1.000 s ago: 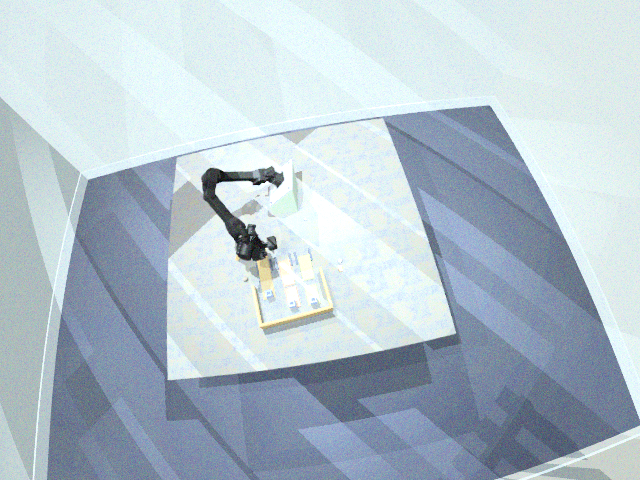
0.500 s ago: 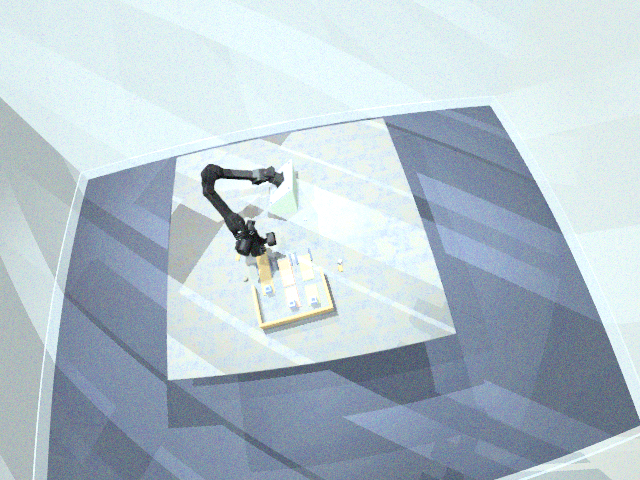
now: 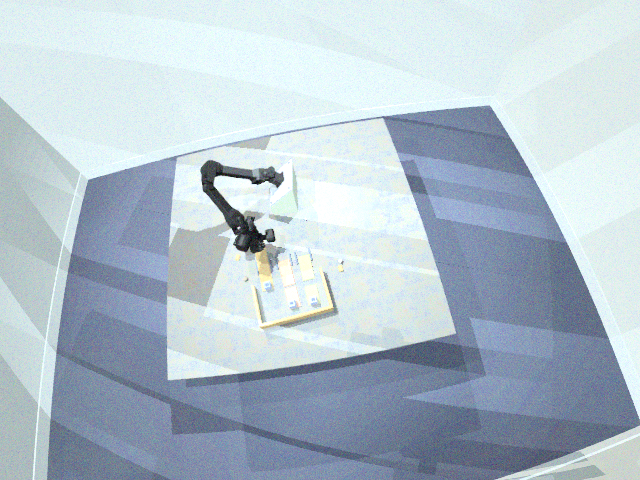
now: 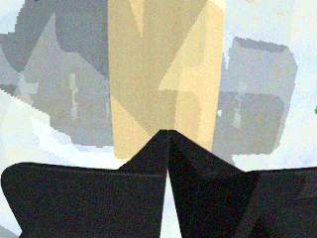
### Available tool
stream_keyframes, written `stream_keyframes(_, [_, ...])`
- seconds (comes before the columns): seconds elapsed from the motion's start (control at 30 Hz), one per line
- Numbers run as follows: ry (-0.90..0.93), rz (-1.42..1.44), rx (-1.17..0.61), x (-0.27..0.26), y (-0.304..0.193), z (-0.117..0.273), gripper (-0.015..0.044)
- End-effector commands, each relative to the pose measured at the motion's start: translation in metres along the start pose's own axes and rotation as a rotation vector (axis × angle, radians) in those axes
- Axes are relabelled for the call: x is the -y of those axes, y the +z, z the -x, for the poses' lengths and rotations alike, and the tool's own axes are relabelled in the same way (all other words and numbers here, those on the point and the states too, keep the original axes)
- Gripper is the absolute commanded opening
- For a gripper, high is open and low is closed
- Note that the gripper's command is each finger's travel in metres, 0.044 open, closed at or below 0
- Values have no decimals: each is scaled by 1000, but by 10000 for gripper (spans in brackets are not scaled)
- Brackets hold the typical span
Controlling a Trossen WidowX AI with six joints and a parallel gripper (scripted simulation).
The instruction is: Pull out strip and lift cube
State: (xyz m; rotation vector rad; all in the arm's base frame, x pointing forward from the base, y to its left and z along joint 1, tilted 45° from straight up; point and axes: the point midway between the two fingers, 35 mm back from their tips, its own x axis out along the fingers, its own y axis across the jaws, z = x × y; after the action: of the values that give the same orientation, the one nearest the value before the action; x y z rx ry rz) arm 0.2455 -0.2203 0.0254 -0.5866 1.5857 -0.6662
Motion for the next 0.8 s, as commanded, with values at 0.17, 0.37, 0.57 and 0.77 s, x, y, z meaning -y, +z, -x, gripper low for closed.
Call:
stream_keyframes(0.17, [4,0,-34,0,-23,-6,0])
stream_keyframes(0.37, [4,1,-35,0,-31,-6,0])
stream_keyframes(0.57, [4,1,-35,1,-38,-6,0])
stream_keyframes(0.77, [4,1,-35,1,-46,-6,0])
